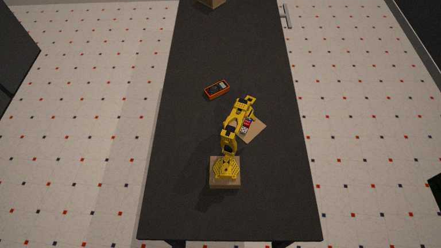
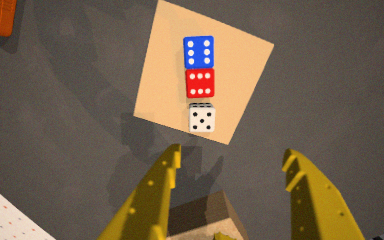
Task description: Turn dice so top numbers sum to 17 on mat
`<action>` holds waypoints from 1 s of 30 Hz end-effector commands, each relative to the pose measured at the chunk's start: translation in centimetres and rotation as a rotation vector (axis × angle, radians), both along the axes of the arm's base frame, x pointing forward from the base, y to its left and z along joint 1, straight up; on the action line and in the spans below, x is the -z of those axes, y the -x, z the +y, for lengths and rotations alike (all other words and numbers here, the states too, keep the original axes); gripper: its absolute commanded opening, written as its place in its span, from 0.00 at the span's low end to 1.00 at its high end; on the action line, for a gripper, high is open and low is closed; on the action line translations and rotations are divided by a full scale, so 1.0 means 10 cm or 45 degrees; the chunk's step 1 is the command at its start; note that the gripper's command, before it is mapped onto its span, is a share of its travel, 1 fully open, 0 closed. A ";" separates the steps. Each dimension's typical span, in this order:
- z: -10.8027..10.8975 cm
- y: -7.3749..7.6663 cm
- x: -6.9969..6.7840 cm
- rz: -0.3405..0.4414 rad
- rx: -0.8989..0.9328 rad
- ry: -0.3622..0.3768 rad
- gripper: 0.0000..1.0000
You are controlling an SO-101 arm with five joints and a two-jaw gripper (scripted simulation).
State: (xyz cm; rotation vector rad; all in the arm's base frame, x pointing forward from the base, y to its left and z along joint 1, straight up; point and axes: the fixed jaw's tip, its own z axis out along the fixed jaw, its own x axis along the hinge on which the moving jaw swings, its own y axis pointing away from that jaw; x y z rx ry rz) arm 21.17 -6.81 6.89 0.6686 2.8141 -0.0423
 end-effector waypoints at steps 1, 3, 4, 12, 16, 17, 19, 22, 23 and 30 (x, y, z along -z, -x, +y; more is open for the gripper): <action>-0.03 -0.04 -0.24 -0.139 0.002 0.052 0.35; -0.04 -0.05 -0.34 -0.198 0.002 0.074 0.35; -0.04 -0.05 -0.38 -0.222 0.002 0.083 0.35; -0.04 -0.05 -0.50 -0.295 0.002 0.110 0.35; -0.04 -0.05 -0.50 -0.295 0.002 0.110 0.35; -0.04 -0.06 -0.50 -0.295 0.002 0.110 0.35; -0.04 -0.06 -0.51 -0.296 0.001 0.110 0.35; -0.05 -0.09 -0.53 -0.297 -0.002 0.111 0.35; -0.05 -0.10 -0.54 -0.297 -0.003 0.111 0.35; -0.09 -0.23 -0.63 -0.302 -0.017 0.115 0.35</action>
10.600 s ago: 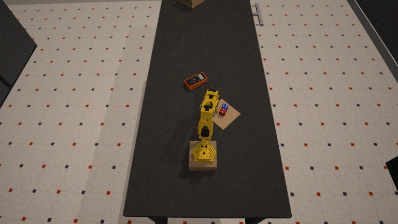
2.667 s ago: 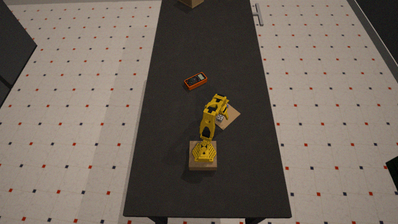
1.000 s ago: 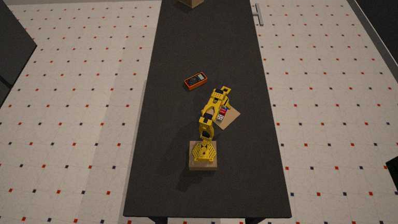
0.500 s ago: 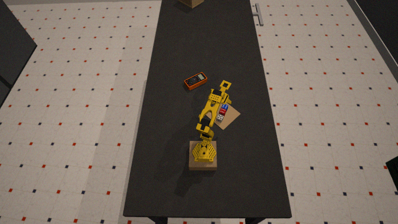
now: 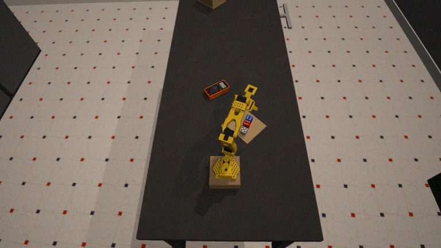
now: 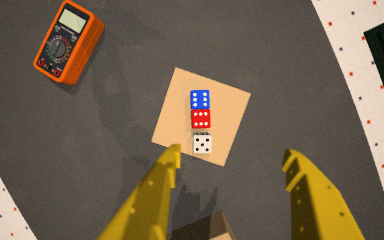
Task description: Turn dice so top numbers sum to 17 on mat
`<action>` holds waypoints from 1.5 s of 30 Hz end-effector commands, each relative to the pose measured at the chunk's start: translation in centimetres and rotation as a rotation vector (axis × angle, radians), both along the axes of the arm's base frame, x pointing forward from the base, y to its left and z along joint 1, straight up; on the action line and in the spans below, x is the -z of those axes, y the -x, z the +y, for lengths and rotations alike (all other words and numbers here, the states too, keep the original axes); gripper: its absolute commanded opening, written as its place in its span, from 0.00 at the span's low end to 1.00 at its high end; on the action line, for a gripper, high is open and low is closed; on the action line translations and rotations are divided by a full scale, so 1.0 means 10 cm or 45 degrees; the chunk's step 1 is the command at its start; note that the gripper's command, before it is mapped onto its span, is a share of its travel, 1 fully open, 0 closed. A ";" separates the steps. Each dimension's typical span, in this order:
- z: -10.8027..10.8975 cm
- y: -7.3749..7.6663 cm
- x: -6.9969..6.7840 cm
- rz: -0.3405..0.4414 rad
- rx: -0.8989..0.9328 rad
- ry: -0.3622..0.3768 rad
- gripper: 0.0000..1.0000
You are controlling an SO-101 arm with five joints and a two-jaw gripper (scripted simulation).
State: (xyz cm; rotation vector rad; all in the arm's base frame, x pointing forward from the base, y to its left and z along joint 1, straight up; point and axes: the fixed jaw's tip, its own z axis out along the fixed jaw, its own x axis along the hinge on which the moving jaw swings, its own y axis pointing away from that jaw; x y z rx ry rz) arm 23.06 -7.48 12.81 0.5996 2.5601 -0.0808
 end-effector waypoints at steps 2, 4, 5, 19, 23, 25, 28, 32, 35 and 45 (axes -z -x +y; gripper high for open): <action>-0.03 -0.07 -0.05 0.013 -0.011 0.001 0.35; -0.04 -0.13 -0.08 0.011 -0.017 0.004 0.35; -0.05 -0.16 -0.10 0.010 -0.021 0.005 0.35; -0.11 -0.47 -0.18 -0.003 -0.060 0.022 0.35; -0.12 -0.52 -0.18 -0.006 -0.069 0.026 0.35; -0.12 -0.54 -0.18 -0.006 -0.072 0.027 0.35; -0.12 -0.55 -0.17 -0.007 -0.074 0.028 0.35; -0.12 -0.56 -0.17 -0.008 -0.075 0.029 0.35; -0.12 -0.56 -0.17 -0.008 -0.075 0.029 0.35; -0.13 -0.57 0.11 0.118 -0.077 -0.017 0.35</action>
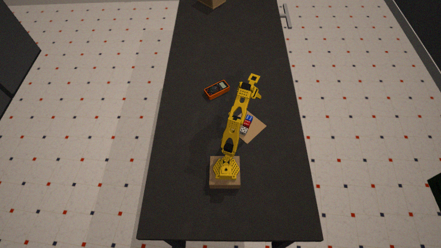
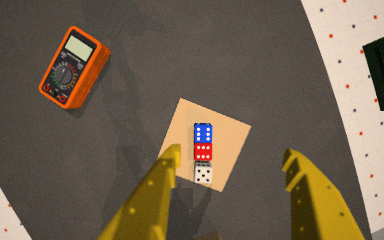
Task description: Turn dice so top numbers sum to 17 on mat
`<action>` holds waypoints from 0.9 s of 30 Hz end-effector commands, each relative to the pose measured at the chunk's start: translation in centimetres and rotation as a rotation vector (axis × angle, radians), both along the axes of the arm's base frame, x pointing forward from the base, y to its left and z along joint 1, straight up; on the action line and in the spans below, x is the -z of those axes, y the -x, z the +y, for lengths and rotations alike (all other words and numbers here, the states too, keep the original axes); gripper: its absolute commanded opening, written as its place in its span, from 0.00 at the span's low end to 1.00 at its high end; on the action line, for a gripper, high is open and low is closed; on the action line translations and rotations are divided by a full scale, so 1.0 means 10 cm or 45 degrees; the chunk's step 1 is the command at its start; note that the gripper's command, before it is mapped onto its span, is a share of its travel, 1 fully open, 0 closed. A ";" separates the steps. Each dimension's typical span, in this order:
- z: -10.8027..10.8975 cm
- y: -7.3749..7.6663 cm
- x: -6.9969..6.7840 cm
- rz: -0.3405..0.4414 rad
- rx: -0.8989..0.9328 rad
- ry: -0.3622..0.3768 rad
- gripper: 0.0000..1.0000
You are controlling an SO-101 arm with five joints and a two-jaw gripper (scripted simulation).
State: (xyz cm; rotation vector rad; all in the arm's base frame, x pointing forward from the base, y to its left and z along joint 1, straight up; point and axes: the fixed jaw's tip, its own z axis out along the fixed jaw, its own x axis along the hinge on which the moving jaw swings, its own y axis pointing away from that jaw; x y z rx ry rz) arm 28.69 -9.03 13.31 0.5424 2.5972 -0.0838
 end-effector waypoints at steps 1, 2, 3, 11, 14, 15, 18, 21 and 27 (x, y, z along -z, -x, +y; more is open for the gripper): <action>0.03 -0.01 0.23 0.114 -0.020 -0.036 0.35; 0.03 0.00 0.31 0.148 -0.020 -0.047 0.35; 0.03 0.00 0.39 0.184 -0.020 -0.059 0.35; 0.06 0.09 0.87 0.402 -0.020 -0.134 0.35; 0.08 0.14 1.05 0.486 -0.020 -0.163 0.35; 0.08 0.16 1.09 0.507 -0.020 -0.170 0.35; 0.09 0.19 1.18 0.548 -0.020 -0.184 0.35; 0.09 0.20 1.20 0.559 -0.020 -0.188 0.35; 0.09 0.20 1.20 0.559 -0.020 -0.188 0.35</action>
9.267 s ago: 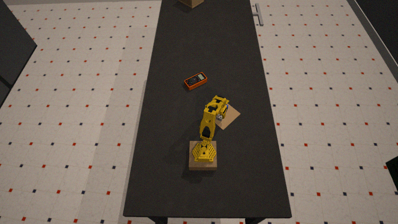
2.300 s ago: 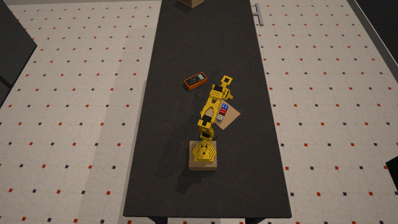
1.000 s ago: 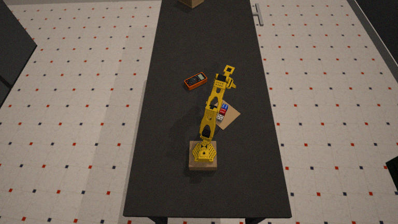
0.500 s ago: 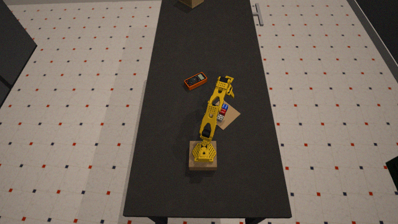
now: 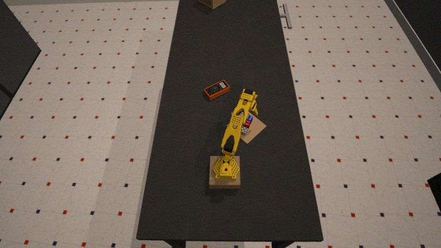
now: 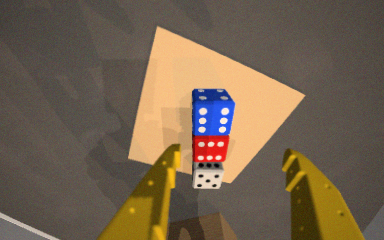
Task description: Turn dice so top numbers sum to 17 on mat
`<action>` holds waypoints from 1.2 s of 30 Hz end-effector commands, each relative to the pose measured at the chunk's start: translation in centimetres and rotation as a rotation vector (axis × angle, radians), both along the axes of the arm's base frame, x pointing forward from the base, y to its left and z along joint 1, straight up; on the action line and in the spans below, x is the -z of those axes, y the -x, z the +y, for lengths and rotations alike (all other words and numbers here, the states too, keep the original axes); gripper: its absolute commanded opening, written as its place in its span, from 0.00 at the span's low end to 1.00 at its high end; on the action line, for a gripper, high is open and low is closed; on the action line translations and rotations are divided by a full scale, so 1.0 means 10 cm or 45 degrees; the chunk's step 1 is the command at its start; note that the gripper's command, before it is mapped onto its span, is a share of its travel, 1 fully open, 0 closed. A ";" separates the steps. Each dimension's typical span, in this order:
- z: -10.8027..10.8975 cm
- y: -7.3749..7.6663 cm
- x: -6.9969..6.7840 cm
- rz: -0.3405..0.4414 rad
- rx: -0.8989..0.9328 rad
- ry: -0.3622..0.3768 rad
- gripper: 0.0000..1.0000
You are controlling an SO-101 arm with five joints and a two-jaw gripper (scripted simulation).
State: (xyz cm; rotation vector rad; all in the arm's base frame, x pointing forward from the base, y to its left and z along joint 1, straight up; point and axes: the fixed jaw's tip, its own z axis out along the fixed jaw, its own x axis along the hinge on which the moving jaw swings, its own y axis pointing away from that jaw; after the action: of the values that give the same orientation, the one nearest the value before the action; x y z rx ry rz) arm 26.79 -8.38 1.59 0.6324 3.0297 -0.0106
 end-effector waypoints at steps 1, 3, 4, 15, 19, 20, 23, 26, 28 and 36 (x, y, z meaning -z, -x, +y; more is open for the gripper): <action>0.03 0.01 0.03 0.023 -0.020 -0.009 0.35; 0.03 0.01 0.03 0.023 -0.020 -0.009 0.35; 0.03 0.01 0.03 0.023 -0.020 -0.009 0.35; 0.08 -0.02 0.09 0.030 -0.043 -0.011 0.35; 0.08 -0.02 0.09 0.030 -0.043 -0.011 0.35; 0.08 -0.02 0.09 0.030 -0.043 -0.011 0.35; 0.08 -0.02 0.09 0.030 -0.043 -0.011 0.35; 0.08 -0.02 0.09 0.030 -0.043 -0.011 0.35; 0.08 -0.02 0.09 0.030 -0.043 -0.011 0.35; 0.08 -0.01 0.10 0.033 -0.043 -0.012 0.35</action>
State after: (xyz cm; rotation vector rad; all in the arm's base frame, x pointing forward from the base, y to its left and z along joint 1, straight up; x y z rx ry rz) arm 27.07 -7.93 1.00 0.6055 3.0414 -0.0089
